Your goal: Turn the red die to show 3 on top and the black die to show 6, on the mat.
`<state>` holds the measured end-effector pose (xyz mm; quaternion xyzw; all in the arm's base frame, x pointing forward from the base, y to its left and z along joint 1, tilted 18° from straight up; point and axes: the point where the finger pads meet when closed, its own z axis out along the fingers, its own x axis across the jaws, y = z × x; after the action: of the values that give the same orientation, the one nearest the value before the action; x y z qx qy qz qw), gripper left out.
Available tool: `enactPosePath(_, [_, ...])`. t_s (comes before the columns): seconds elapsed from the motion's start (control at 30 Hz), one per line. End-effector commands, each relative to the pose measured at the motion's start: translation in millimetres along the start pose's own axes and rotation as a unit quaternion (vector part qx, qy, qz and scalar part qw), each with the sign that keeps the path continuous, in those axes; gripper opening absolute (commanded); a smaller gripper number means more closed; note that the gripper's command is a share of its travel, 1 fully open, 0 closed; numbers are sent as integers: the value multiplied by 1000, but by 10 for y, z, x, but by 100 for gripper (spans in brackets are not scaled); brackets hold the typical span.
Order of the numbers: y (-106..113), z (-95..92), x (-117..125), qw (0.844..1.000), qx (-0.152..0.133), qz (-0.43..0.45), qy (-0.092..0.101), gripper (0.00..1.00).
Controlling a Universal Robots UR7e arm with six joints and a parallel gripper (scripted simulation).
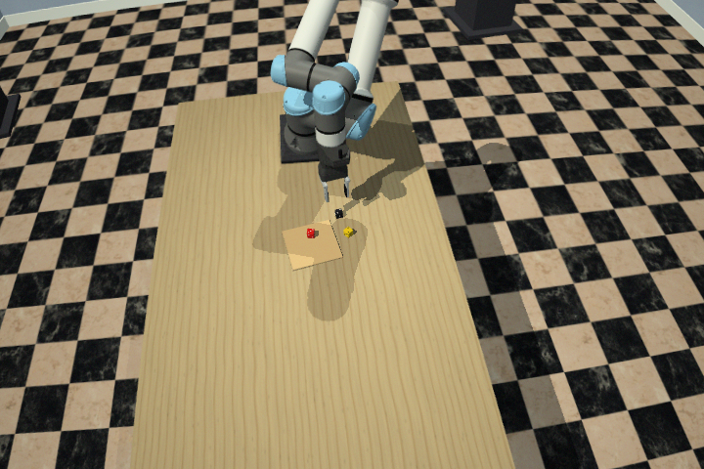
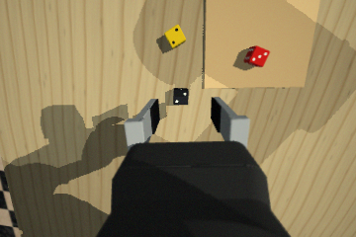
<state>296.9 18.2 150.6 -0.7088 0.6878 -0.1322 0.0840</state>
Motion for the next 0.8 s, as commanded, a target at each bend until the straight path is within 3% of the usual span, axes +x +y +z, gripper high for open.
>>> enactPosePath(0.0, [45,25,-29,1000,-1,28,-1,100])
enactPosePath(0.23, [48,26,-31,1000,-1,30,-1,100])
enactPosePath(0.27, [48,26,-31,1000,-1,30,-1,70])
enactPosePath(0.77, [48,26,-31,1000,-1,30,-1,70])
